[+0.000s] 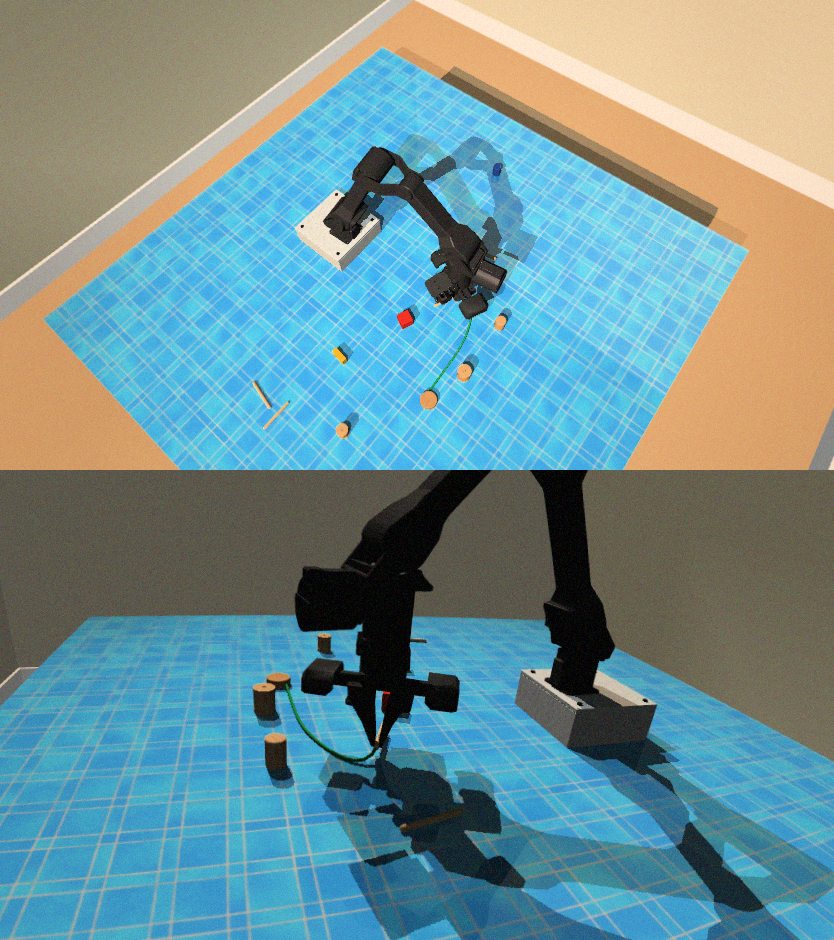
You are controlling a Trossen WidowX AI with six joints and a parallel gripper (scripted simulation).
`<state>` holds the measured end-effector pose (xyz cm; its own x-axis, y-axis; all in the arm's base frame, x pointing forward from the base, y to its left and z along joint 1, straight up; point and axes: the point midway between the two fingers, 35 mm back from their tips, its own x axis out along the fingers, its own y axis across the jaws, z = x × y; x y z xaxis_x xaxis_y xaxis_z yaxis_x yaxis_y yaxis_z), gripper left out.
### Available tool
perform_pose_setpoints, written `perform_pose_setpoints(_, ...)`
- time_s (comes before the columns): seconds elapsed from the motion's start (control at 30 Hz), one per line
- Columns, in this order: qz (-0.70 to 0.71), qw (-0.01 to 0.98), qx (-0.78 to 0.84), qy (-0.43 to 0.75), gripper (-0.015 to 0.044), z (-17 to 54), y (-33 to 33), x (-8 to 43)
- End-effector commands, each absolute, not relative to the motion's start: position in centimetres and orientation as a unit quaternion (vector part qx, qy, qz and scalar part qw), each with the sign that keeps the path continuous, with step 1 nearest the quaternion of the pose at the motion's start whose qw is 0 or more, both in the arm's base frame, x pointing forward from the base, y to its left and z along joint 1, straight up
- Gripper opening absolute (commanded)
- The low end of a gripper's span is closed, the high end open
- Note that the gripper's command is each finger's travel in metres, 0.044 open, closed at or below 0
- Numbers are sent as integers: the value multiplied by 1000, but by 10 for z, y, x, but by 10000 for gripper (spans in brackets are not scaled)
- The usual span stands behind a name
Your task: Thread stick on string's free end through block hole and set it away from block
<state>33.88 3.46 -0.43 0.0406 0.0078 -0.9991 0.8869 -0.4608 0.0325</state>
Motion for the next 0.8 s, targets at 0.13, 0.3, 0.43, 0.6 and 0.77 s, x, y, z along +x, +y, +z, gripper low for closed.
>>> perform_pose_setpoints(0.13,-589,372,619,363,0,-4,25,335)
perform_pose_setpoints(0.3,-589,372,619,363,0,-4,19,332)
perform_pose_setpoints(0.43,-589,372,618,363,0,-4,14,329)
perform_pose_setpoints(0.6,-590,372,618,363,0,-4,8,326)
perform_pose_setpoints(0.77,-590,372,618,363,0,-5,2,323)
